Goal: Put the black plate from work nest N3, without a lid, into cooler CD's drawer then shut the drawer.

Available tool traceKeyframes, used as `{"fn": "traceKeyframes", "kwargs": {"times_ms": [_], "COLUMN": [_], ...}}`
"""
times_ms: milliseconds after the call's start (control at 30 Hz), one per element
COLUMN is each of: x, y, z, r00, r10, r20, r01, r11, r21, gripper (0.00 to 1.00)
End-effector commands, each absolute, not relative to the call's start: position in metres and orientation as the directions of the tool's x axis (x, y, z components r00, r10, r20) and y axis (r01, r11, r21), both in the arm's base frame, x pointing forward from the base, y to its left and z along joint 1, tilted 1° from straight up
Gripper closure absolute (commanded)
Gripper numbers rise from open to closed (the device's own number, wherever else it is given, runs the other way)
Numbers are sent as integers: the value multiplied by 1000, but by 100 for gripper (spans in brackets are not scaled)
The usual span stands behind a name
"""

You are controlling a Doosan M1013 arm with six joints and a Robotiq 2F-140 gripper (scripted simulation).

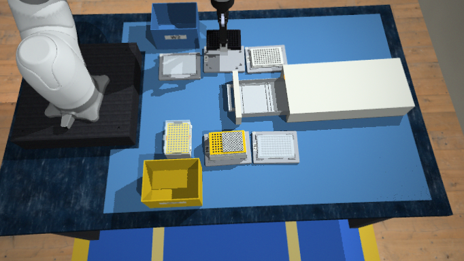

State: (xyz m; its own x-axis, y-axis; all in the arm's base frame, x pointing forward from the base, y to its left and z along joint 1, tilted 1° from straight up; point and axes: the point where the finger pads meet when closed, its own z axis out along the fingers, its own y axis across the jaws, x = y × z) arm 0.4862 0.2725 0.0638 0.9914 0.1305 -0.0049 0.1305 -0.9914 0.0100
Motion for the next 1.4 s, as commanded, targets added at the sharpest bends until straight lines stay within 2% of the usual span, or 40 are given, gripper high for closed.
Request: {"fn": "traceKeyframes", "kwargs": {"times_ms": [0,667,1067,1133,1367], "x": [486,486,506,506,518], "y": [273,273,248,248,233], "z": [65,81,81,81,81], "r00": [991,991,862,862,722], "r10": [130,130,506,506,692], "r20": [-5,-5,-8,-8,-10], "r01": [131,131,506,506,692], "r11": [-991,-991,-862,-862,-722], "r21": [10,10,7,7,5], "gripper": [100,100,100,100,100]}}
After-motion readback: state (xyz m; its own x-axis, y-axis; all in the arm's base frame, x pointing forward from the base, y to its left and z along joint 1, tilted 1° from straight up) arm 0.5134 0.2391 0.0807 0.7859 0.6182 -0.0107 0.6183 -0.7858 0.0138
